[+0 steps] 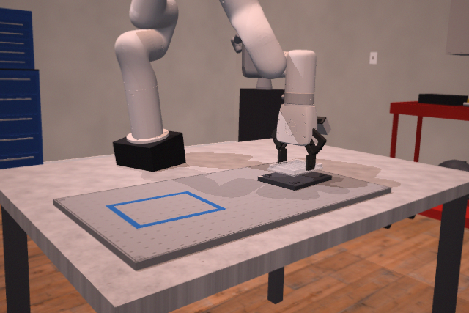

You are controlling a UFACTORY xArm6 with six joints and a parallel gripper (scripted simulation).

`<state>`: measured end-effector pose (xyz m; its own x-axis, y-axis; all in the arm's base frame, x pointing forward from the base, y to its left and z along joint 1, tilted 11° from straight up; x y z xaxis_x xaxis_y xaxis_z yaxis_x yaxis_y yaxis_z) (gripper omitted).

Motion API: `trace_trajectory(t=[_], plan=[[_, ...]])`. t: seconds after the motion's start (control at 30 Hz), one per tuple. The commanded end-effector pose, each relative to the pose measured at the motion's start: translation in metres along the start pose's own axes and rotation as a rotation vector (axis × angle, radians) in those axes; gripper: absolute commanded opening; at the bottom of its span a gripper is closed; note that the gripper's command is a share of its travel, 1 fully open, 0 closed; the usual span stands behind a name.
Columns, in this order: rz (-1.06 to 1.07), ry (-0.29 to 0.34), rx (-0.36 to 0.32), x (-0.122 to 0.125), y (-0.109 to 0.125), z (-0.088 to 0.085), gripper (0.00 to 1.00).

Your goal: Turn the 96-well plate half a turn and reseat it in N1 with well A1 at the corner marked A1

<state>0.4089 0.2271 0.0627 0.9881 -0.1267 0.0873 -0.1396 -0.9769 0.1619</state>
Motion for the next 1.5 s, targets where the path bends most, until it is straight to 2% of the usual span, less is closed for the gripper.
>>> trace_trajectory(t=[0.0,1.47], plan=[[0.000,0.004,0.003,0.0012,-0.0009,0.0013,0.00],[0.000,0.004,0.003,0.0012,-0.0008,0.0064,0.00]])
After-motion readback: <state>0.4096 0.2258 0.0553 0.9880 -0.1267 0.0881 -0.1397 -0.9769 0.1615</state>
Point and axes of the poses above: the point where the finger pads meet when closed, its own z axis out along the fingers, its own x axis across the jaws, y = z × x, the point moved 10 cm from there along -z, back along the fingers, and after that the axes turned 15 degrees about z, right-handed, at the moved point
